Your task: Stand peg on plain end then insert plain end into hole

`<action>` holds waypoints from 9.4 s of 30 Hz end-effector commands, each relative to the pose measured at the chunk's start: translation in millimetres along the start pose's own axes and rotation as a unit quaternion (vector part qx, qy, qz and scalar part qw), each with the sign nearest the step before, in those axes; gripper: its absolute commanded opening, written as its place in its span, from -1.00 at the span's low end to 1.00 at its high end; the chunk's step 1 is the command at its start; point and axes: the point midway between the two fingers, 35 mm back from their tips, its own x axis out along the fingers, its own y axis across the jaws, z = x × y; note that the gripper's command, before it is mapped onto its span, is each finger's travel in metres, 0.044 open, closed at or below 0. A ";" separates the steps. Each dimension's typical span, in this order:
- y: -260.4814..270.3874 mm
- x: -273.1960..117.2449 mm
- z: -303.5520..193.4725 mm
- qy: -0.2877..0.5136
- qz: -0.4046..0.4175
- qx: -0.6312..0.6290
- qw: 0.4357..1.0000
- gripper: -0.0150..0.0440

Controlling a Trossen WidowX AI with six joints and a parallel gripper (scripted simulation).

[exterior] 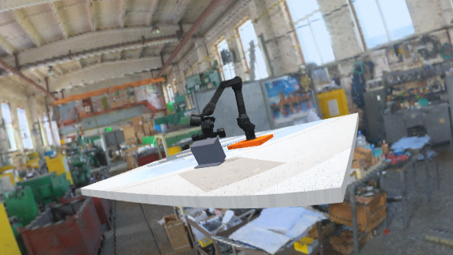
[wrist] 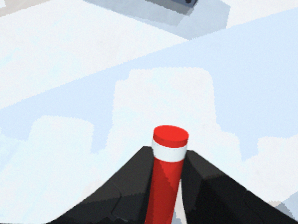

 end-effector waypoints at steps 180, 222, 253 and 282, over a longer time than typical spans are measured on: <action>9.1 -36.5 -52.6 -0.347 -0.006 0.014 0.938 -0.05; 9.1 -36.5 -52.6 -0.347 -0.006 0.014 0.938 1.00; 25.9 -123.6 52.8 -0.228 0.095 0.020 0.969 1.00; 30.6 -79.3 20.5 0.228 0.124 0.012 0.966 1.00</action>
